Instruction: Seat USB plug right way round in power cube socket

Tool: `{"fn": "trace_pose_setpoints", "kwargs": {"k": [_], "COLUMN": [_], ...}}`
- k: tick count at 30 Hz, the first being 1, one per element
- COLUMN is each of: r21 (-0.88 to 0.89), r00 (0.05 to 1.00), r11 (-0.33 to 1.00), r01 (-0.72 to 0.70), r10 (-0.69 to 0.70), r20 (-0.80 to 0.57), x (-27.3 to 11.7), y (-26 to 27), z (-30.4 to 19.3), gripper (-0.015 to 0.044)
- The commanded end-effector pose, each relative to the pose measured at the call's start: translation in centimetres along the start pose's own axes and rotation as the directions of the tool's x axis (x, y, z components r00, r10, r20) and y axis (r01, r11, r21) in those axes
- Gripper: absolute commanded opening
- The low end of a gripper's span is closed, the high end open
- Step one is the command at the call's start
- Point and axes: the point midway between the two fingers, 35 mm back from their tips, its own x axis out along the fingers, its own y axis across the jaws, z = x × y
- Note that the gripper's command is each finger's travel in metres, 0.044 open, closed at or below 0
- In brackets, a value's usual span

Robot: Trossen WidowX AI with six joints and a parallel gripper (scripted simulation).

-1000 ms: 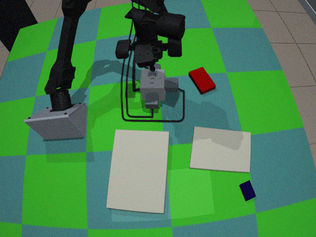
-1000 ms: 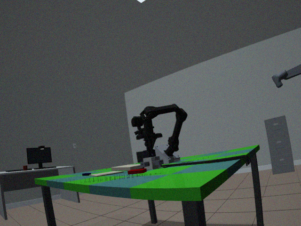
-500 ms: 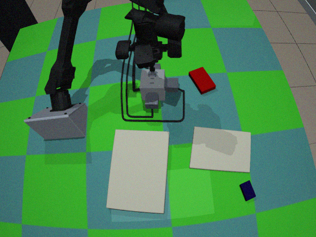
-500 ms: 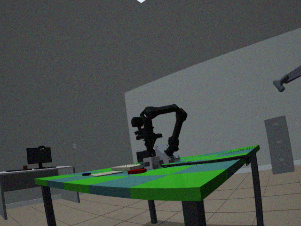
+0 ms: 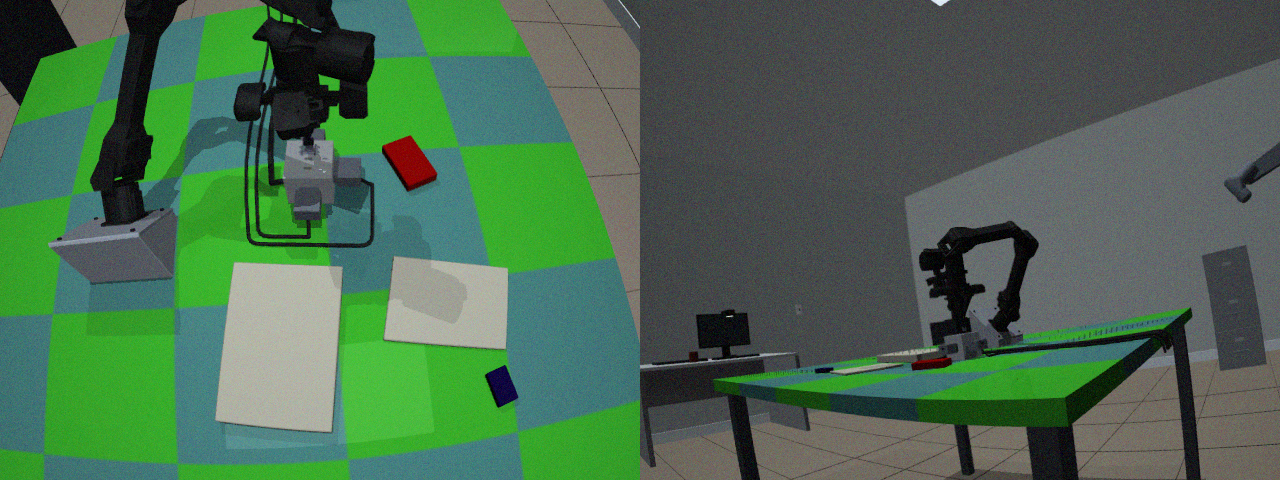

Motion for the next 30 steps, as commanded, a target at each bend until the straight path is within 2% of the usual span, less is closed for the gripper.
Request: {"fn": "trace_pose_setpoints", "kwargs": {"k": [1, 30], "r21": [0.005, 0.005], "r00": [1.0, 1.0], "r11": [1.0, 1.0], "r01": [0.001, 0.001], "r10": [-0.001, -0.001], "r20": [-0.004, -0.004], "x": [0.14, 0.49], "y": [-0.1, -0.11], "z": [-0.01, -0.02], "gripper": [0.0, 0.0]}}
